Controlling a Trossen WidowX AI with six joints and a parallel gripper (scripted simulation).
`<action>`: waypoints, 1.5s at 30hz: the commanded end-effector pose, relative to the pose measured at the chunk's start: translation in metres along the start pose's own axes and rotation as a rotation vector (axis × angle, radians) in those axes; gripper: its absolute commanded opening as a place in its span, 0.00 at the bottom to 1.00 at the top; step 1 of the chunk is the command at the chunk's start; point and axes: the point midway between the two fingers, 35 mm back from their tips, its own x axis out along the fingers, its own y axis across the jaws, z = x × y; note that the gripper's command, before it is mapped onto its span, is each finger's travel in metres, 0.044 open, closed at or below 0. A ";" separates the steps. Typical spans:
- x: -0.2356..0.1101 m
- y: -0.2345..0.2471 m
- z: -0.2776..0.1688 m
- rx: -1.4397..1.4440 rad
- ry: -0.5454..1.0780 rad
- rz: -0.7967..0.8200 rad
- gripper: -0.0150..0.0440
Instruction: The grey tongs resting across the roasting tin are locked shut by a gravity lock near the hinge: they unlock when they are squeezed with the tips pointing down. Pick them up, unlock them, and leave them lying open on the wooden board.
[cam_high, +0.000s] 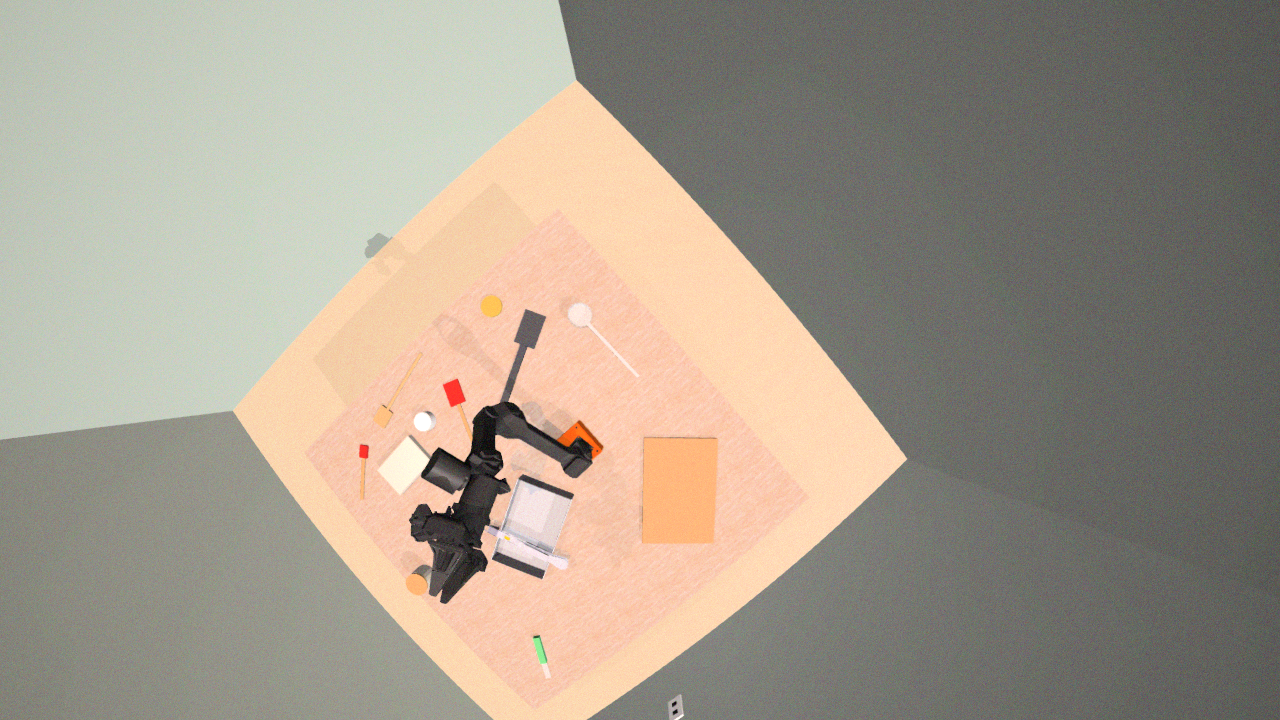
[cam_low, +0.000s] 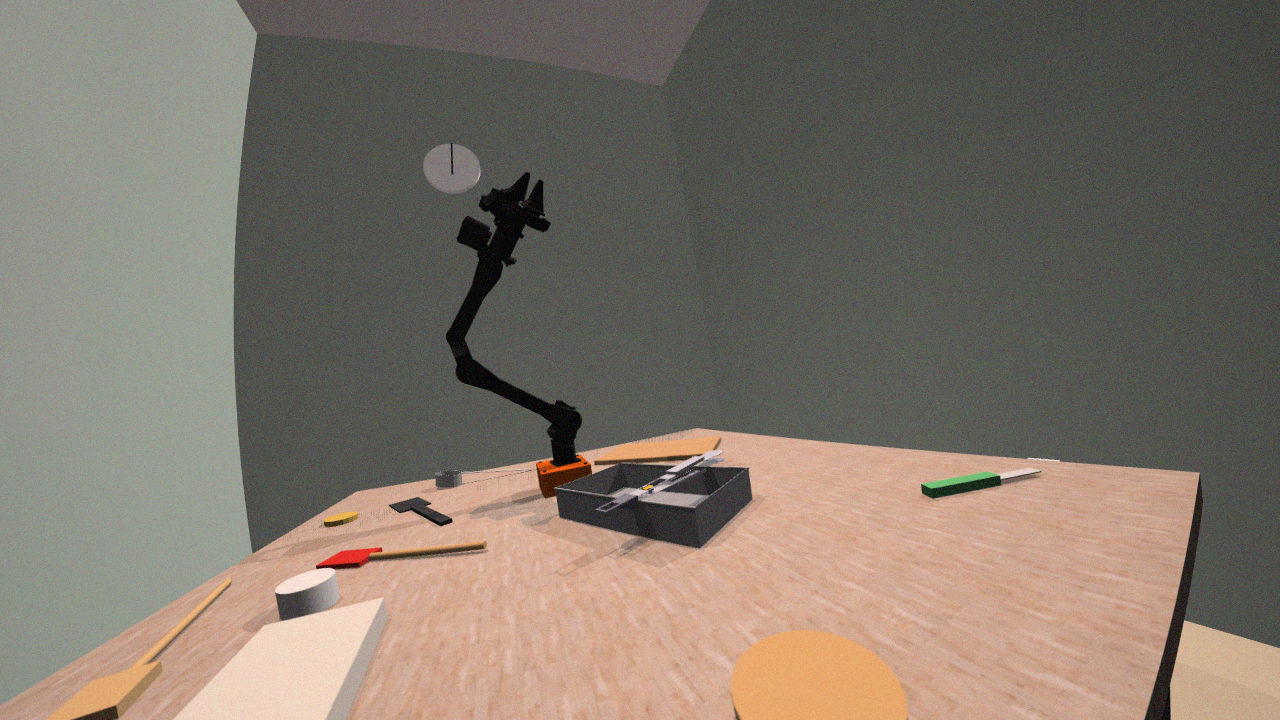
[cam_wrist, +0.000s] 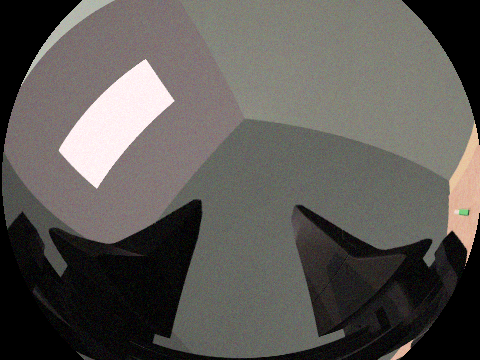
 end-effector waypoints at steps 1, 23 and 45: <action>0.007 -0.015 -0.030 -0.075 0.031 -0.035 0.69; 0.040 -0.296 -0.122 -0.518 0.174 -0.647 0.69; -0.142 -0.551 0.024 -0.232 -0.069 -1.547 0.69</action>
